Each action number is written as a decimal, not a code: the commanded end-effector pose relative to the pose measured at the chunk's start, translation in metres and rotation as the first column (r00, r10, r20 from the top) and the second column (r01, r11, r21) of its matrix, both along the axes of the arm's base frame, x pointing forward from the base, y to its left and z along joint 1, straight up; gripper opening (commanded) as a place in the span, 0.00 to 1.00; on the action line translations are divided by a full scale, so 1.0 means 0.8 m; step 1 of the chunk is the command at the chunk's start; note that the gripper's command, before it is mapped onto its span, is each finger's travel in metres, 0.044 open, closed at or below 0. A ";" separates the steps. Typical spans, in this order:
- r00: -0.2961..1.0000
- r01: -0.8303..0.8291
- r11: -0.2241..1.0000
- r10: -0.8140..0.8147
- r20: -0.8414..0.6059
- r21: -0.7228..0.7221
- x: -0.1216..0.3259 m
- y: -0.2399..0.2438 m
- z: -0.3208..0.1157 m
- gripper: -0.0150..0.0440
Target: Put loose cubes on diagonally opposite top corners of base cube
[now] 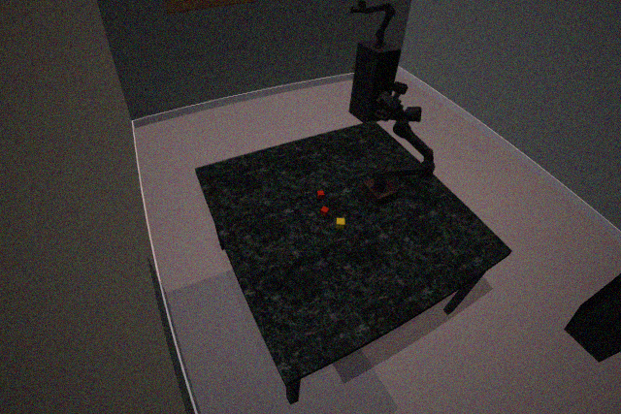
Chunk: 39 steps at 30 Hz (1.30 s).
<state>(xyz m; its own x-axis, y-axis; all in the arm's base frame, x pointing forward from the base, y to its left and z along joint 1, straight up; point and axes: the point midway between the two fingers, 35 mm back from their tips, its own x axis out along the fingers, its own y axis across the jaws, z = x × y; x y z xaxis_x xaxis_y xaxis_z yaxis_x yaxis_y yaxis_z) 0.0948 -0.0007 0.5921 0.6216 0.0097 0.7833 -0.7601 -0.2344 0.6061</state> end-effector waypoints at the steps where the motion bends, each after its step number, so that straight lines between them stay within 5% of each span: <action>1: 1.000 0.004 1.000 -0.004 -0.002 0.000 0.001 -0.002 0.000 0.89; 5: 0.994 0.103 0.995 -0.102 -0.043 0.001 0.020 -0.035 -0.005 0.71; 14: 0.893 0.370 0.925 -0.380 -0.241 -0.087 0.089 -0.130 -0.044 0.70; 23: 0.675 0.503 0.797 -0.603 -0.424 -0.334 0.153 -0.197 -0.105 0.70; 31: 0.425 0.438 0.645 -0.763 -0.487 -0.627 0.200 -0.240 -0.171 0.70; 39: 0.221 0.171 0.477 -0.871 -0.438 -0.862 0.237 -0.267 -0.247 0.70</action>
